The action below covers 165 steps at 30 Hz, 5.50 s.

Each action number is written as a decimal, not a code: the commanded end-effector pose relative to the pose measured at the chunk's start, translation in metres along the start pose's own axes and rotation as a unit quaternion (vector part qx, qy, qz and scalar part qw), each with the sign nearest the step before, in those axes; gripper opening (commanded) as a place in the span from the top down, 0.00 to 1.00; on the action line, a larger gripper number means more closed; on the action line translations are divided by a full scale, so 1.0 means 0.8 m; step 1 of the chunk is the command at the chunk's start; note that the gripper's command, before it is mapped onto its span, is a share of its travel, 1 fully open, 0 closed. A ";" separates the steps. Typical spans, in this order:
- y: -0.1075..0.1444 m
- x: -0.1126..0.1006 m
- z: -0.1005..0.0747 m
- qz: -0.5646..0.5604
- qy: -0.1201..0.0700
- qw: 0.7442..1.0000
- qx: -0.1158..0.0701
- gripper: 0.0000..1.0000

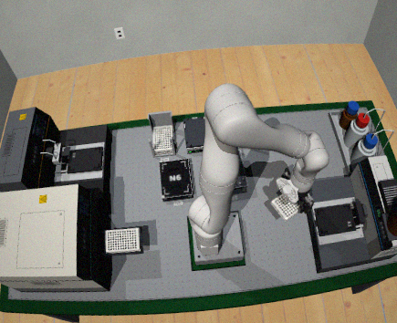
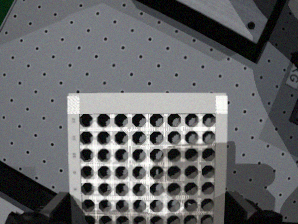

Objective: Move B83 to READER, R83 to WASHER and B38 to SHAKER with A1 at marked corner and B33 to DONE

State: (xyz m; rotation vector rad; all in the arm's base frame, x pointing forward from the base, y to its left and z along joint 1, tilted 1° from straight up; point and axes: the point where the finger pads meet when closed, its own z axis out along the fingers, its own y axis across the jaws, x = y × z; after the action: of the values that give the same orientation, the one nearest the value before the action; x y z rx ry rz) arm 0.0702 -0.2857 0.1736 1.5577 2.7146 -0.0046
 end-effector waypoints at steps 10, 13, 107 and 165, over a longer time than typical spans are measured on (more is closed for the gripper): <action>0.043 -0.003 0.000 -0.037 -0.001 0.999 0.001 0.06; 0.055 -0.004 0.000 -0.055 -0.001 0.999 0.001 0.06; 0.381 0.029 0.000 -0.323 0.000 0.946 0.000 0.06; 0.586 0.069 0.000 -0.487 0.000 0.873 0.000 0.06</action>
State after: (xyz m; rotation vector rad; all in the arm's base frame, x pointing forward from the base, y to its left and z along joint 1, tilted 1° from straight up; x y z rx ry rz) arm 0.4396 -0.0073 0.1740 0.0708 3.1325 -0.0139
